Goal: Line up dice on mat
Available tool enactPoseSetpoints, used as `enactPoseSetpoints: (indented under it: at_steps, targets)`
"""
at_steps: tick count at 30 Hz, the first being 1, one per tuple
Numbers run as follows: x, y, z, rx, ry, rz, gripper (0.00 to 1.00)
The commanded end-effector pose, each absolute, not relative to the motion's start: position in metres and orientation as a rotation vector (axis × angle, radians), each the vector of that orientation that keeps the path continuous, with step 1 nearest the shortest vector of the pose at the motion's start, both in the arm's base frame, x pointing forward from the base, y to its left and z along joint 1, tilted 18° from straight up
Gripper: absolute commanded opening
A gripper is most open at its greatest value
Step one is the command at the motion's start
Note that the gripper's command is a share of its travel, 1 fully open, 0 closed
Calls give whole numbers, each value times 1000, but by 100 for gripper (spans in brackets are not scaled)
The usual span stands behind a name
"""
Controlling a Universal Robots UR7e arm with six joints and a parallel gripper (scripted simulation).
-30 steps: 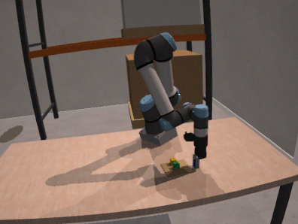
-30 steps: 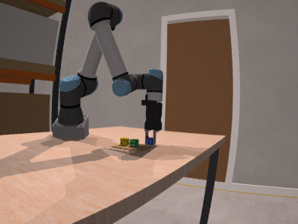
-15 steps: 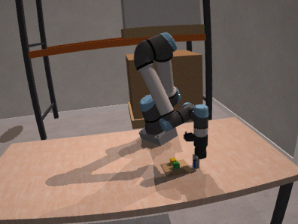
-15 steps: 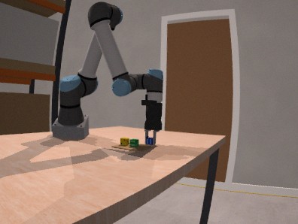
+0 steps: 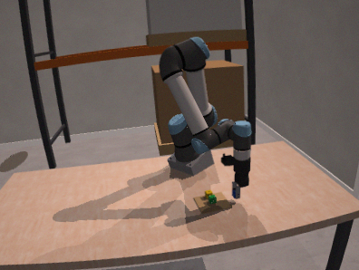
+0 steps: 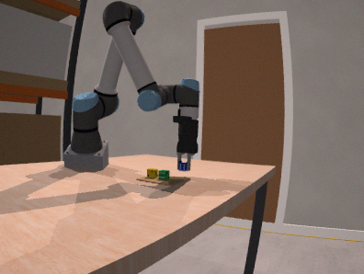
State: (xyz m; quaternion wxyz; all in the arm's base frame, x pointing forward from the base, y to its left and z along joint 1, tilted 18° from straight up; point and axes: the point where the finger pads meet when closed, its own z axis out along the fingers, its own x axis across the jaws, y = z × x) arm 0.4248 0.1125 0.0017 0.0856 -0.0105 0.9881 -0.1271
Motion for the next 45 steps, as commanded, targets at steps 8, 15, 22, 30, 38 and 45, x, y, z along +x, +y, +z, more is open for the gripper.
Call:
enactPoseSetpoints:
  at_steps: [8,15,22,30,38,45]
  targets:
    - [416,126,54,-32,2943,-378,57]
    - [412,131,74,-32,2943,-378,57]
    - [412,132,76,-32,2943,-378,57]
    - [412,132,76,-27,2942,-377,57]
    - [413,127,77,59,2936,-368,57]
    - [416,112,82,364,2894,-334,57]
